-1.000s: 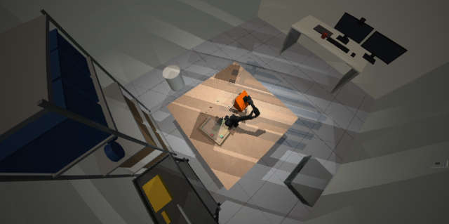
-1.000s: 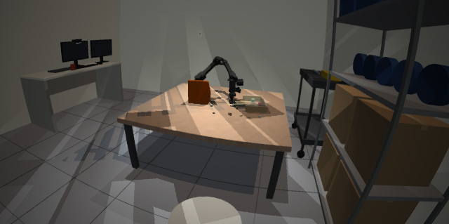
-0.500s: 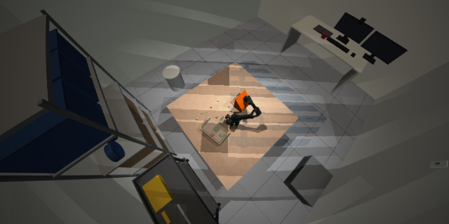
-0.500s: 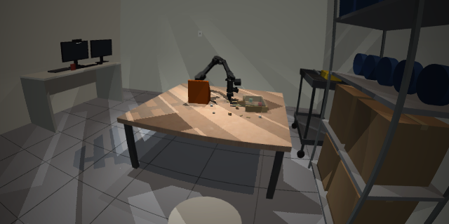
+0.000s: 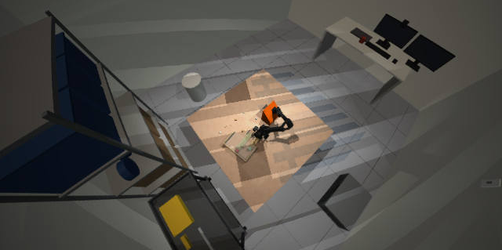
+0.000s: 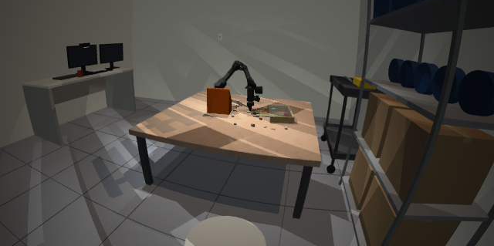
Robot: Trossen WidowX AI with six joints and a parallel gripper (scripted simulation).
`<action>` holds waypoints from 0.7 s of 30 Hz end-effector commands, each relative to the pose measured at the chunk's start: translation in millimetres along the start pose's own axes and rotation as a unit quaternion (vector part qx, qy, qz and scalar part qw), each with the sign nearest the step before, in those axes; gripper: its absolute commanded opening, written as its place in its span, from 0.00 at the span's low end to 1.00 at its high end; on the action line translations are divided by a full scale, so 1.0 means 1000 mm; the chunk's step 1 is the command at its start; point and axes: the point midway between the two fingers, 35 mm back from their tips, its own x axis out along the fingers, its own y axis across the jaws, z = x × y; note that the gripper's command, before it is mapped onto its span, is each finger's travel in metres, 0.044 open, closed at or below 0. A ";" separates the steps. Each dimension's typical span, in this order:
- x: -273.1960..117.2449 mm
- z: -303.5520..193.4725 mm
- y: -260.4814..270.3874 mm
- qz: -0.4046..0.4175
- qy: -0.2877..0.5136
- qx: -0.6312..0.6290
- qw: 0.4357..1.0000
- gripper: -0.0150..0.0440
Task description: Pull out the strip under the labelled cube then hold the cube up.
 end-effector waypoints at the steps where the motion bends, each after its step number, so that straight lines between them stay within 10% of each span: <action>1: 0.004 -0.014 0.000 0.001 0.011 0.006 1.000 0.25; 21: 0.003 -0.044 0.000 0.001 0.011 0.007 1.000 0.25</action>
